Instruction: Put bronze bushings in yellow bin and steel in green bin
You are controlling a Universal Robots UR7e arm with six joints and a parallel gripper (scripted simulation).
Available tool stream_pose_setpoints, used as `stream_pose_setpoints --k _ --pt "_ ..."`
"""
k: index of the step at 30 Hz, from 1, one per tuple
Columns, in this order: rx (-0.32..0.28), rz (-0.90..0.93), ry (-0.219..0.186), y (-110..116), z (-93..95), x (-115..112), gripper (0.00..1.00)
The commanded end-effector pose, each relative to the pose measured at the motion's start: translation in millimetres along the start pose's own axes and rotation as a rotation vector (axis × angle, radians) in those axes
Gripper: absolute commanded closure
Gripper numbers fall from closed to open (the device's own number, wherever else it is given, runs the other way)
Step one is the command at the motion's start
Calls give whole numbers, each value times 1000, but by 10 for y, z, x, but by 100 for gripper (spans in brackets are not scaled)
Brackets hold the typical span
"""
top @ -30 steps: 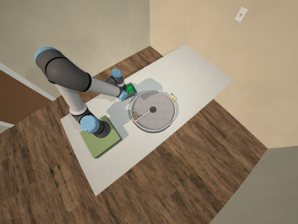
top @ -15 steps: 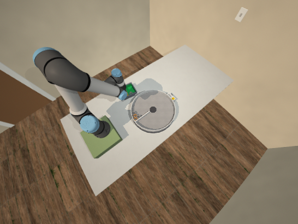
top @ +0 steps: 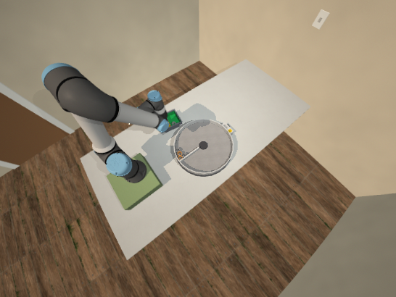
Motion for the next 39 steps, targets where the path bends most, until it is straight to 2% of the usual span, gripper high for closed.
stream_pose_setpoints --k 1,39 --pt "-1 0 1 3 -6 1 58" --pt "-1 0 1 3 -126 1 58"
Point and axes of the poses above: the point where the finger pads meet when closed, its own z axis out along the fingers, its own x axis across the jaws, y = z × x, the point moved 6 cm from there along -z, back along the fingers, and after that the axes turned 7 degrees about -z, right-handed, at the moved point
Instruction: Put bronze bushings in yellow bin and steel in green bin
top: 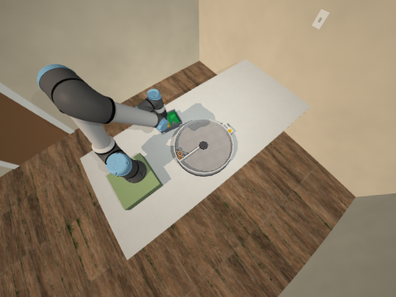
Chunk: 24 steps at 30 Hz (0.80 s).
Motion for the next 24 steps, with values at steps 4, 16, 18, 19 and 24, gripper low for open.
stream_pose_setpoints --k 4,16,18,19,24 --pt "-1 0 1 3 -15 1 58" --pt "-1 0 1 2 -720 1 58" --pt "-1 0 1 2 -822 1 58" --pt "-1 0 1 2 -923 1 58" --pt "-1 0 1 2 -1024 1 58"
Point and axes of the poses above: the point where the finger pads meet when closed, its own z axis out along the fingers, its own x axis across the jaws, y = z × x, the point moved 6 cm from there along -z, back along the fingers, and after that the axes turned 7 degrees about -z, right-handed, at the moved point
